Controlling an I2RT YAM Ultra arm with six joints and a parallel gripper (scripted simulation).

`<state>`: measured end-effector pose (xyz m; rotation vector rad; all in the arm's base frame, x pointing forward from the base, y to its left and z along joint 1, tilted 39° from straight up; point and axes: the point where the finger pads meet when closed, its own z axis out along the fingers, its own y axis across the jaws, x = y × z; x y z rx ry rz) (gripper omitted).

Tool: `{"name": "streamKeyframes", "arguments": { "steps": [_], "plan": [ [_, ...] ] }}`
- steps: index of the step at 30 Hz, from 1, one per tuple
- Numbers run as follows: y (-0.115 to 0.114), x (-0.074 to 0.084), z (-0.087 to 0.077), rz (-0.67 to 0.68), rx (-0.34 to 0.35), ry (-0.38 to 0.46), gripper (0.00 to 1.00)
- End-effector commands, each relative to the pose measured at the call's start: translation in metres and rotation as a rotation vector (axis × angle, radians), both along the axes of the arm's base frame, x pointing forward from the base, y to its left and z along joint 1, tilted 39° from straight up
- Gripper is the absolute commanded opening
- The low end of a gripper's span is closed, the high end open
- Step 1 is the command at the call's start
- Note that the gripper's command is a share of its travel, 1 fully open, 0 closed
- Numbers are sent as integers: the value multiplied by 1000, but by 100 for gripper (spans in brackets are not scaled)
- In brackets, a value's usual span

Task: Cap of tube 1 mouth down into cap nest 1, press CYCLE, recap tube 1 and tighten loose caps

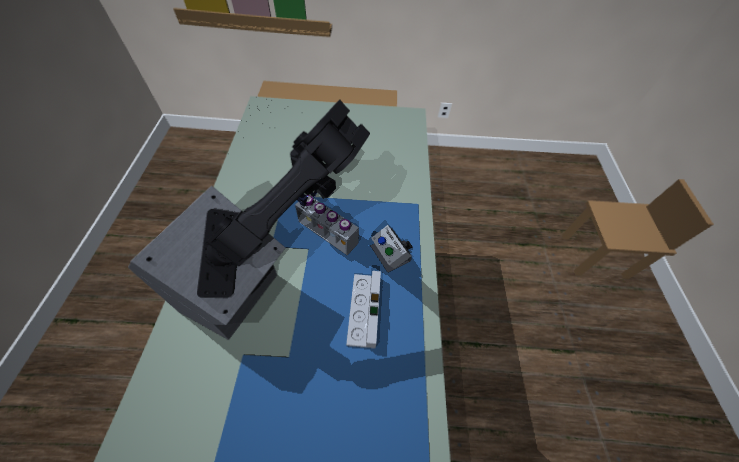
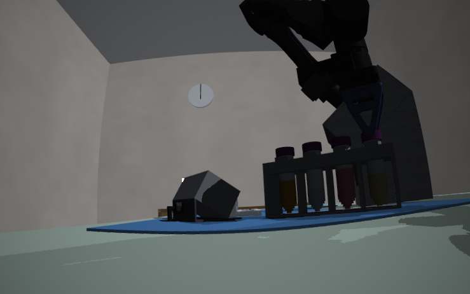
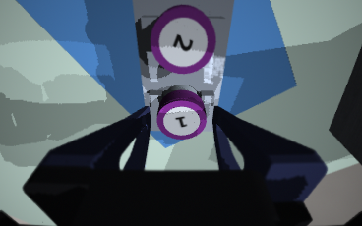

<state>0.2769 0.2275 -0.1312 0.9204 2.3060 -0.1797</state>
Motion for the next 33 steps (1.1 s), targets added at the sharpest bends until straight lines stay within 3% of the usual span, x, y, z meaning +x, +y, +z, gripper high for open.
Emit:
{"name": "streamKeyframes", "arguments": {
  "steps": [1, 7, 8, 22, 32, 33],
  "plan": [
    [3, 1, 2, 10, 1, -9, 49],
    [2, 2, 1, 10, 1, -9, 49],
    [2, 2, 1, 10, 1, -9, 0],
    [2, 2, 1, 10, 1, -9, 0],
    [2, 2, 1, 402, -259, 161, 0],
    [2, 2, 1, 402, -259, 161, 0]
  ]
}}
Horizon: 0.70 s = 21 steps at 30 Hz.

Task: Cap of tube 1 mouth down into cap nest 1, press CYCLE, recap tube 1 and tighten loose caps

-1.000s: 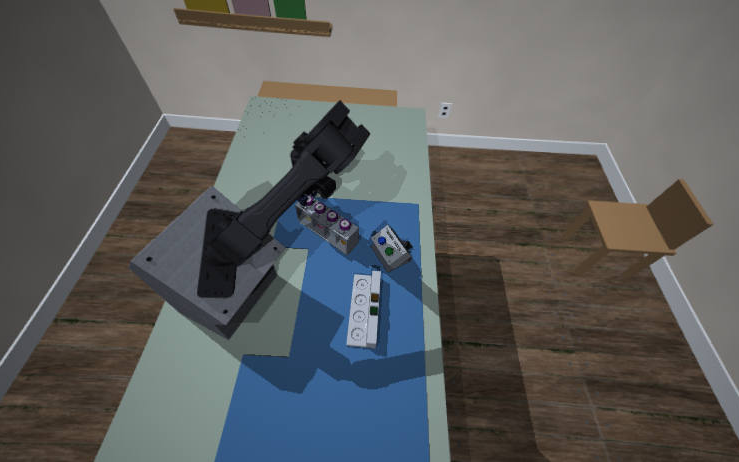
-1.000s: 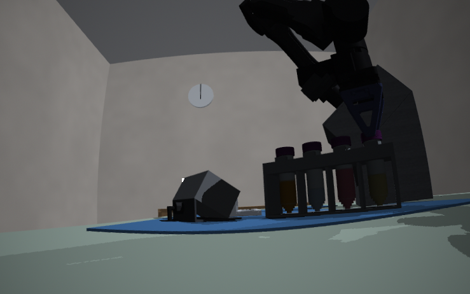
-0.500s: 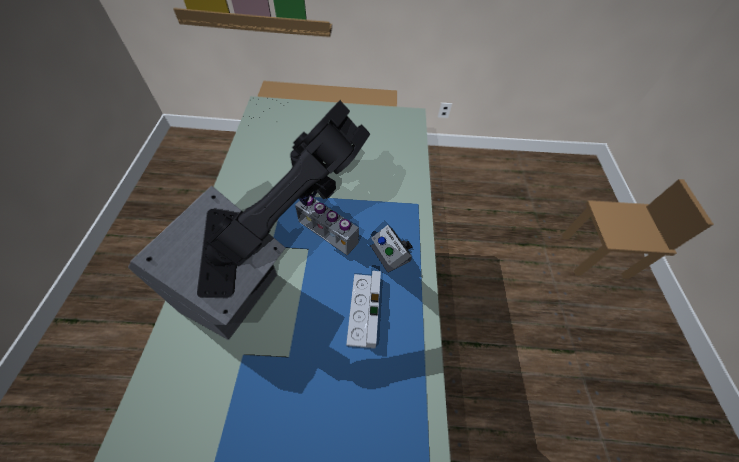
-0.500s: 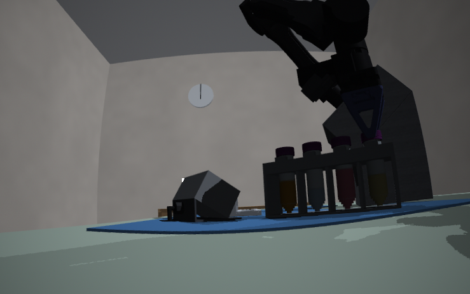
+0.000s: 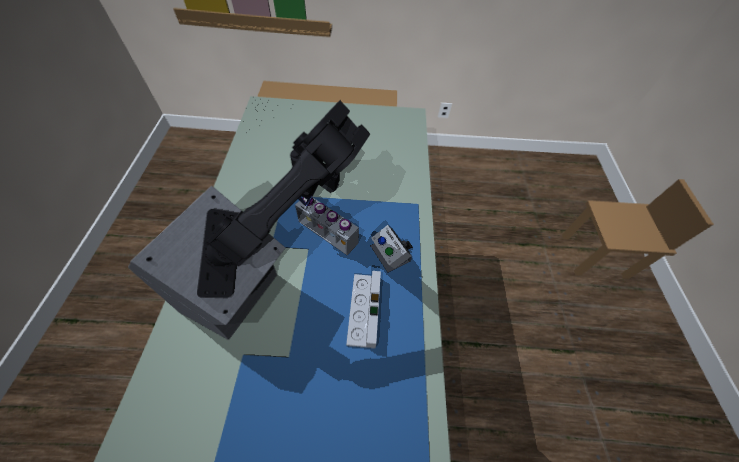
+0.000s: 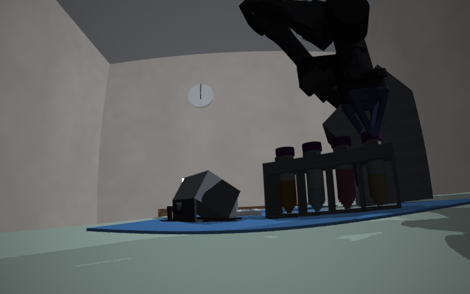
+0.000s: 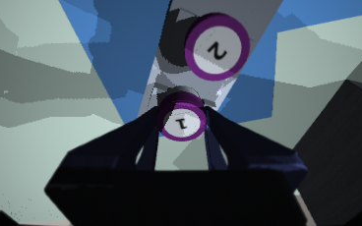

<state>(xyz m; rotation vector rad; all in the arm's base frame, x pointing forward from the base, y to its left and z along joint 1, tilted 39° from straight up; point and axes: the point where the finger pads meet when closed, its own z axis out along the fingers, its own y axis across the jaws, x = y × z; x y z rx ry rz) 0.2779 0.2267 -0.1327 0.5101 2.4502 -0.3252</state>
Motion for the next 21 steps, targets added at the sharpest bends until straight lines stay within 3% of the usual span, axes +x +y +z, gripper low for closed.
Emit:
{"name": "streamKeyframes", "arguments": {
  "steps": [1, 16, 18, 21],
  "plan": [
    [3, 1, 3, 128, -78, 43, 0],
    [3, 0, 3, 715, -468, 299, 0],
    [3, 0, 3, 715, -468, 299, 0],
    [3, 0, 3, 832, -546, 351, 0]
  ]
}}
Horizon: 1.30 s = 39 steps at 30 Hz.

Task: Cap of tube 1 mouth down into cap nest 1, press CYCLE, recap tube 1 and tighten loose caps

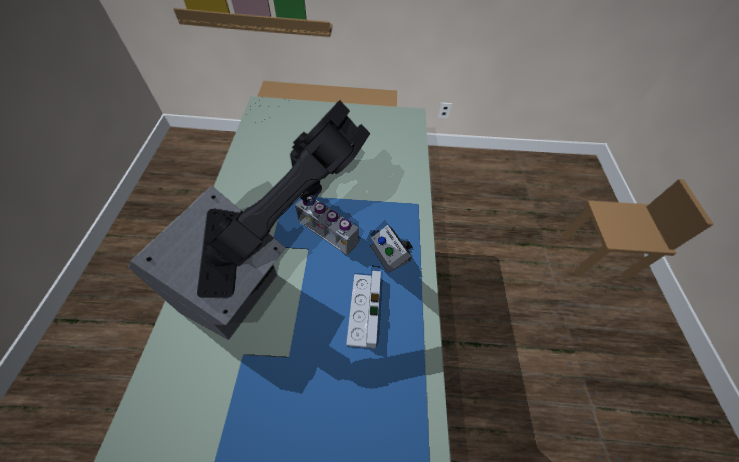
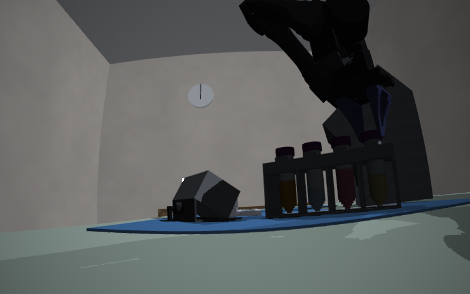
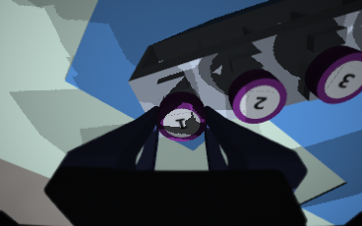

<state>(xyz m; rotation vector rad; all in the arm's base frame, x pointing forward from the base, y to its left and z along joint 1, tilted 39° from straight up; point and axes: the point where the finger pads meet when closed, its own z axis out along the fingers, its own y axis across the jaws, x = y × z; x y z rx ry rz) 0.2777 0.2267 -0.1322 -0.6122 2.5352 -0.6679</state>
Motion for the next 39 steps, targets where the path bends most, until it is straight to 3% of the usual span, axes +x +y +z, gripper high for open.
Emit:
{"name": "streamKeyframes", "arguments": {
  "steps": [1, 12, 14, 29, 31, 39],
  "plan": [
    [3, 1, 3, 179, -110, 67, 0],
    [4, 0, 3, 610, -397, 255, 0],
    [4, 0, 3, 610, -397, 255, 0],
    [4, 0, 3, 1195, -788, 513, 0],
    [4, 0, 3, 1195, -788, 513, 0],
    [4, 0, 4, 1508, -997, 651, 0]
  ]
}}
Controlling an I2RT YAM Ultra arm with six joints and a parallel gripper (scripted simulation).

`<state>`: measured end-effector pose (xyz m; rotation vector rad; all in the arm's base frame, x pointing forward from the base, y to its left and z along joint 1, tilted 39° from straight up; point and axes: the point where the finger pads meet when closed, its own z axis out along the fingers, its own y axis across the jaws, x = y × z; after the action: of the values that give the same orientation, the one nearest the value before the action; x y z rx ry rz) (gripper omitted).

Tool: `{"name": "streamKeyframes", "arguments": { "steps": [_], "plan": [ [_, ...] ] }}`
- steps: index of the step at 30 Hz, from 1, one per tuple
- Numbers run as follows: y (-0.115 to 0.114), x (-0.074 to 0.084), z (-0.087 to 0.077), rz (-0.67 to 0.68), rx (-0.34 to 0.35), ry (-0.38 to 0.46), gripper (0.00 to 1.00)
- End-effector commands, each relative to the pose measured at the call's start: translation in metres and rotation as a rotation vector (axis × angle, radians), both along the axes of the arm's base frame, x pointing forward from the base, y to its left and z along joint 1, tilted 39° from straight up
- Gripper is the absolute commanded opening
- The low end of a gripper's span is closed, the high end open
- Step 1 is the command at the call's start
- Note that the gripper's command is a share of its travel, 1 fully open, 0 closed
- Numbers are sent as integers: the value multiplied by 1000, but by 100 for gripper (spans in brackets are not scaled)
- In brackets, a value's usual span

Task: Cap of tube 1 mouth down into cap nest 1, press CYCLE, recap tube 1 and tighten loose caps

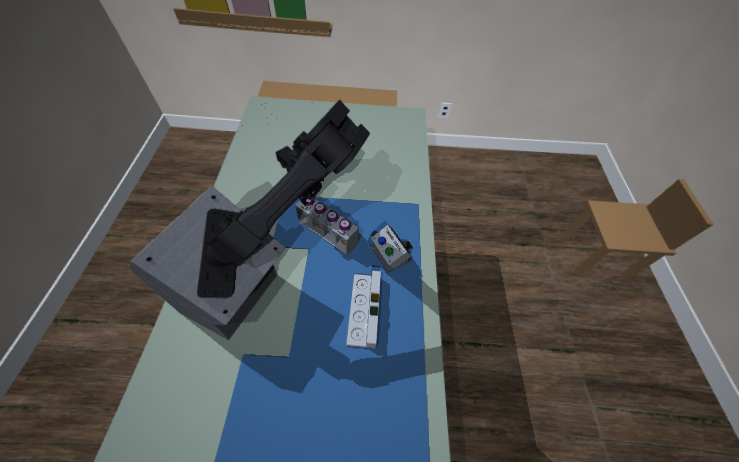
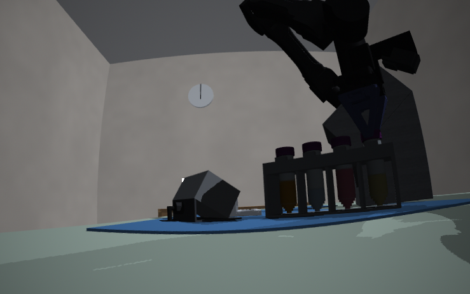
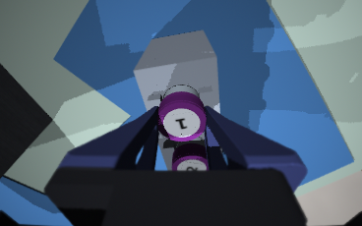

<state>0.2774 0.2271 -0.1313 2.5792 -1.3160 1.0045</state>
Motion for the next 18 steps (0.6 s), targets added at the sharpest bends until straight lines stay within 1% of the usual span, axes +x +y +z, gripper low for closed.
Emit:
{"name": "streamKeyframes", "arguments": {
  "steps": [1, 7, 15, 16, 18],
  "plan": [
    [3, 0, 3, 199, -123, 78, 0],
    [3, 0, 3, 427, -275, 178, 0],
    [3, 0, 3, 427, -275, 178, 0],
    [3, 0, 3, 427, -275, 178, 49],
    [3, 0, 3, 427, -275, 178, 49]
  ]
}}
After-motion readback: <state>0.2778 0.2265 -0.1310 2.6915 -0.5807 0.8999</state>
